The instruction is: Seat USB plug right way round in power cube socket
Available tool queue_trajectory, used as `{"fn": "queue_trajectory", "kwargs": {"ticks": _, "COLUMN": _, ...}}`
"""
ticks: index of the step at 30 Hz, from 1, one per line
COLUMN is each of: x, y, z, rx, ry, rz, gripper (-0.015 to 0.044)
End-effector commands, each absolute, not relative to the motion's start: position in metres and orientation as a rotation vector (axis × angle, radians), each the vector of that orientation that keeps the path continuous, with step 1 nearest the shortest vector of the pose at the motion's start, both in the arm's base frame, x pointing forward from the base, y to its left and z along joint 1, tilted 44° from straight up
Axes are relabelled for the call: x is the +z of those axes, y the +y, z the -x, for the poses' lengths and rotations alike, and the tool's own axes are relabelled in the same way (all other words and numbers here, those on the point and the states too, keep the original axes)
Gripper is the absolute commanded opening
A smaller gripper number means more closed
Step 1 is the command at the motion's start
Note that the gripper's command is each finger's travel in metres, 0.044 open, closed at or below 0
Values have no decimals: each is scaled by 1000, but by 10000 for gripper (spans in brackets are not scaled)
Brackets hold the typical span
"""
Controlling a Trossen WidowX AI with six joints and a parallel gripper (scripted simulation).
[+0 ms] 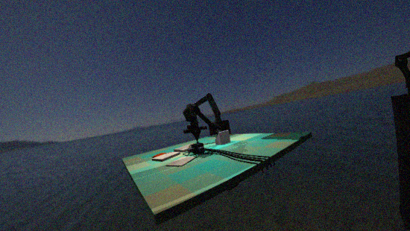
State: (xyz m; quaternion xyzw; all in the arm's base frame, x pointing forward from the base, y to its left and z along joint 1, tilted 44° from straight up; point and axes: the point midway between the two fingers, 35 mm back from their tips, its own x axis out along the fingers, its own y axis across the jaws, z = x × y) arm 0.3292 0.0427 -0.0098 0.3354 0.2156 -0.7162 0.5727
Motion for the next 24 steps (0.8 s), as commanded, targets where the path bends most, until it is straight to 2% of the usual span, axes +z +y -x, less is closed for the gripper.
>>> {"fn": "queue_trajectory", "kwargs": {"ticks": 1, "x": -10, "y": 43, "z": -329, "rx": -1679, "ry": 506, "rz": -786, "gripper": 0}}
{"fn": "queue_trajectory", "kwargs": {"ticks": 24, "x": 1, "y": 53, "z": -331, "rx": -1679, "ry": 506, "rz": -787, "gripper": 0}}
